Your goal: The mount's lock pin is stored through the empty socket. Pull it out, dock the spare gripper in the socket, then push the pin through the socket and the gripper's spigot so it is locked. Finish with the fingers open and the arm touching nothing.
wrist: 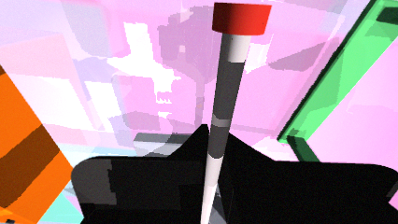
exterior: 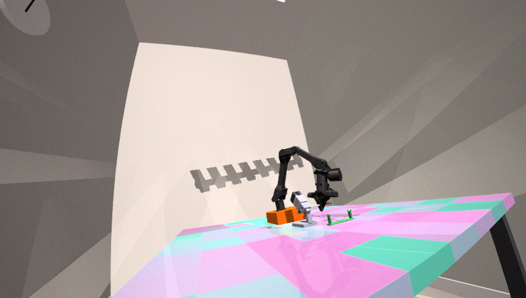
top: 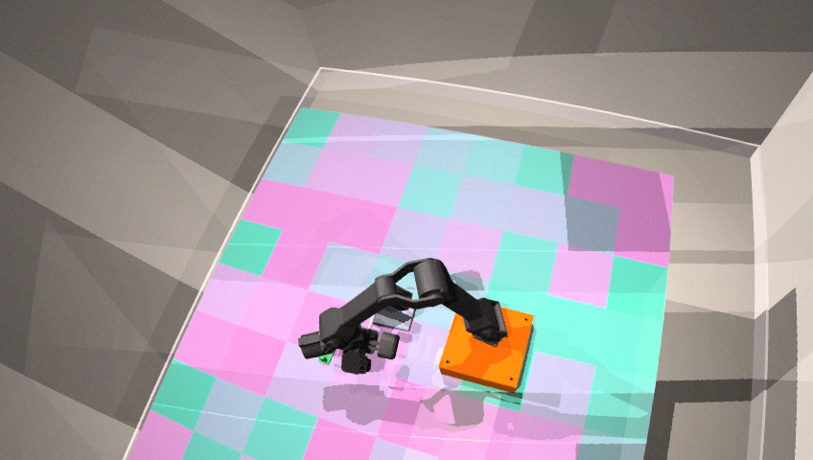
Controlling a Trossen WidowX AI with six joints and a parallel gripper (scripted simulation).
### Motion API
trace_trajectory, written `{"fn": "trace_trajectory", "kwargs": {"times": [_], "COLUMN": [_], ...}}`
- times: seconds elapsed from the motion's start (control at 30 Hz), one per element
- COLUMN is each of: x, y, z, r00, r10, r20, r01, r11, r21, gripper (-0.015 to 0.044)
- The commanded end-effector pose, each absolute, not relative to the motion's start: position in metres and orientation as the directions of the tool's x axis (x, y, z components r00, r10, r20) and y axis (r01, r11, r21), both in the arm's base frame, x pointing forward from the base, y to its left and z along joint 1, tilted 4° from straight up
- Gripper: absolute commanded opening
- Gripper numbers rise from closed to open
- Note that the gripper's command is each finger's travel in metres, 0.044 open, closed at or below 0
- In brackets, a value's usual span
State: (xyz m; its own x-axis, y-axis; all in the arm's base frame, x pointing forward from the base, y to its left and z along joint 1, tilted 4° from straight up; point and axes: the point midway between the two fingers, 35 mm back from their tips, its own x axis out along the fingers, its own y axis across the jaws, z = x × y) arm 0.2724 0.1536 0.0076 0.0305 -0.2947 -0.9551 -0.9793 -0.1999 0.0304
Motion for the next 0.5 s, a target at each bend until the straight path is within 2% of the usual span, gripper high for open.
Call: {"fn": "trace_trajectory", "kwargs": {"times": [0.0, 0.47], "x": [0.2735, 0.2754], "y": [0.151, 0.1424], "z": [0.0093, 0.0096], "r00": [0.034, 0.025], "r10": [-0.292, -0.294], "r20": [-0.956, -0.956], "r01": [-0.979, -0.979], "r11": [-0.203, -0.203], "r21": [0.027, 0.037], "gripper": [0.0, 0.0]}}
